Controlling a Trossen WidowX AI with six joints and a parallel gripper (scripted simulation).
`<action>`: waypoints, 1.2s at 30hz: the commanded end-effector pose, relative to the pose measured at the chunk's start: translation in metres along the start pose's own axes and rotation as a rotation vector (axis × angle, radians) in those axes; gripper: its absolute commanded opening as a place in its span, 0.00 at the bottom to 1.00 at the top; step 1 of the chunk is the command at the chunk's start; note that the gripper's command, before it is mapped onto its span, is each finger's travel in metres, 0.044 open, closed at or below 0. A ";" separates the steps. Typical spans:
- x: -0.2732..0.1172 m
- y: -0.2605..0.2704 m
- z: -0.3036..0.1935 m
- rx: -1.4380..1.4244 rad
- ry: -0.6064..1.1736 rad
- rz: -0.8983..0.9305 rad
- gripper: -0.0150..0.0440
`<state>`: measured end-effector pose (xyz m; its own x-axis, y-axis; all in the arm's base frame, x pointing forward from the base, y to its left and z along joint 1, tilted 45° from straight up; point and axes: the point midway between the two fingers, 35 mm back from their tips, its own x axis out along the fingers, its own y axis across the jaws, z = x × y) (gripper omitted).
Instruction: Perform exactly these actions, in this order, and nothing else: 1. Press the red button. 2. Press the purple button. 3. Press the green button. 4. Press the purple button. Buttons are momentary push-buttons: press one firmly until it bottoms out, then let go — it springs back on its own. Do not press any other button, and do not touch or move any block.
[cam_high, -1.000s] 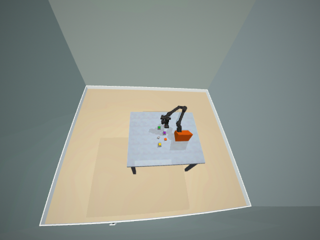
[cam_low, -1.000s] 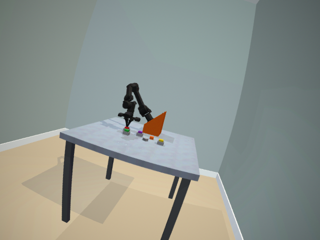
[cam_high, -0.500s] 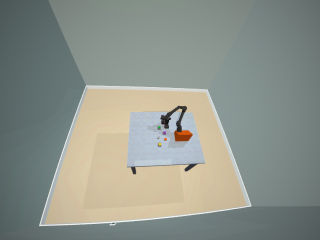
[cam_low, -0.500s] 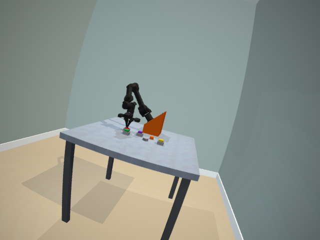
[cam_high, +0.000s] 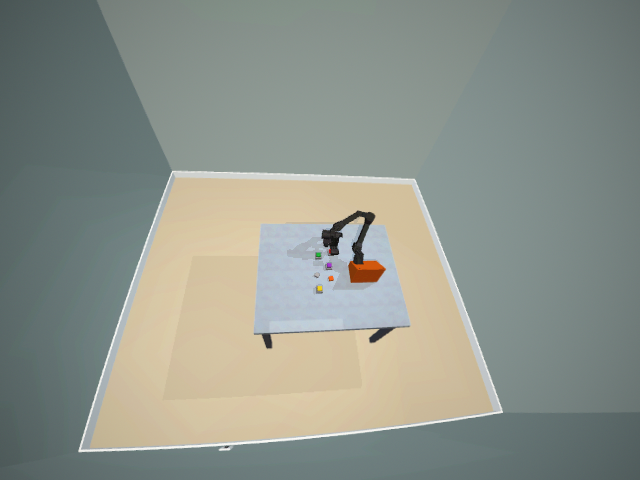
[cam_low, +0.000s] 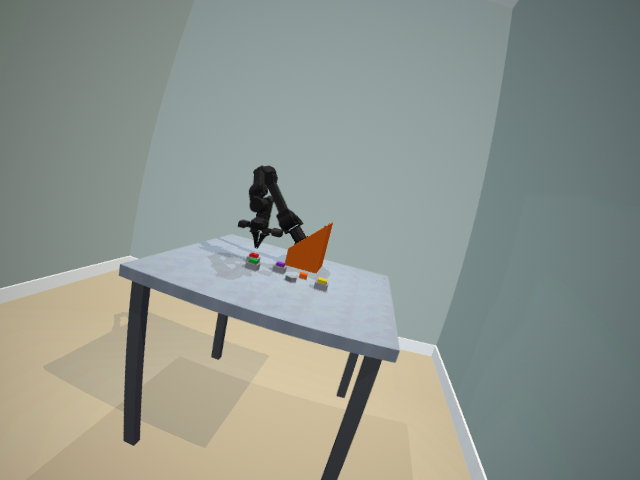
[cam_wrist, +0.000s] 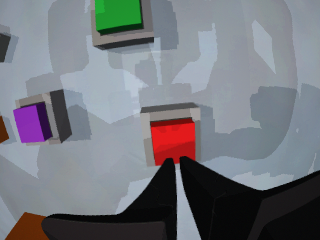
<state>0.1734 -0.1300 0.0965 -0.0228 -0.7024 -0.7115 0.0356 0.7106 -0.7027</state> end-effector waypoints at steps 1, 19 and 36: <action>-0.019 0.000 0.003 0.006 -0.005 0.002 0.29; -0.063 0.107 0.031 0.004 -0.005 0.012 0.29; 0.001 0.125 0.030 0.007 -0.005 0.003 0.29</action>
<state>0.2069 -0.0420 0.0101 -0.0274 -0.6987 -0.7149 0.0467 0.7135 -0.6991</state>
